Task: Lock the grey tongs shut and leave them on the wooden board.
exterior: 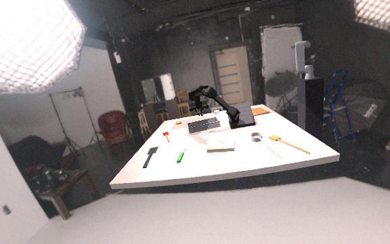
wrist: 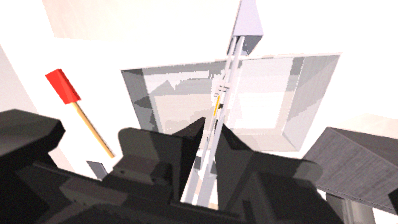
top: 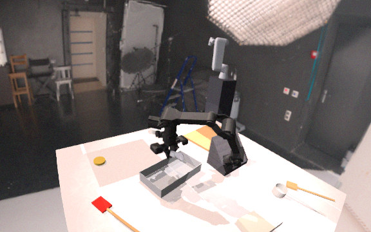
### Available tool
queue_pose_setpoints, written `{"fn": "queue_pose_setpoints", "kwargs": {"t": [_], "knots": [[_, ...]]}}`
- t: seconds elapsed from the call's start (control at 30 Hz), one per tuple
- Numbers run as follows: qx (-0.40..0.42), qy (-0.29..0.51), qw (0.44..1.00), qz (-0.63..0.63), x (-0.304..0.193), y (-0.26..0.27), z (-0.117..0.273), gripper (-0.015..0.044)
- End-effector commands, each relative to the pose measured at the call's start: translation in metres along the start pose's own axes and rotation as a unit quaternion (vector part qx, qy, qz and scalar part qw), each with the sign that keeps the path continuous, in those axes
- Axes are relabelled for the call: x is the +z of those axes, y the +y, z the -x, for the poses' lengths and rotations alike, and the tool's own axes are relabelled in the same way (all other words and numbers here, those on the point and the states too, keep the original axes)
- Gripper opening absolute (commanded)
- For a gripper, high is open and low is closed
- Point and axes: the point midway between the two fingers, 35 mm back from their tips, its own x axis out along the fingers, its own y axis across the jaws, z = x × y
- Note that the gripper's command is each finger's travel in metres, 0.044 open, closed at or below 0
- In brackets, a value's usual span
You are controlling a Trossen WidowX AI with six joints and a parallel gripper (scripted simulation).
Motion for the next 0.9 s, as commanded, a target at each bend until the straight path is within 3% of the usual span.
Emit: {"fn": "queue_pose_setpoints", "kwargs": {"t": [0.0,0.43,0.87], "knots": [[0.005,-0.004,1.000,0.002,-0.003,-0.005,0.045,-0.0150],[0.004,-0.002,1.000,0.006,-0.001,-0.006,0.042,-0.0150],[0.003,-0.017,0.989,0.145,0.066,-0.050,0.055,-0.0150]]}}
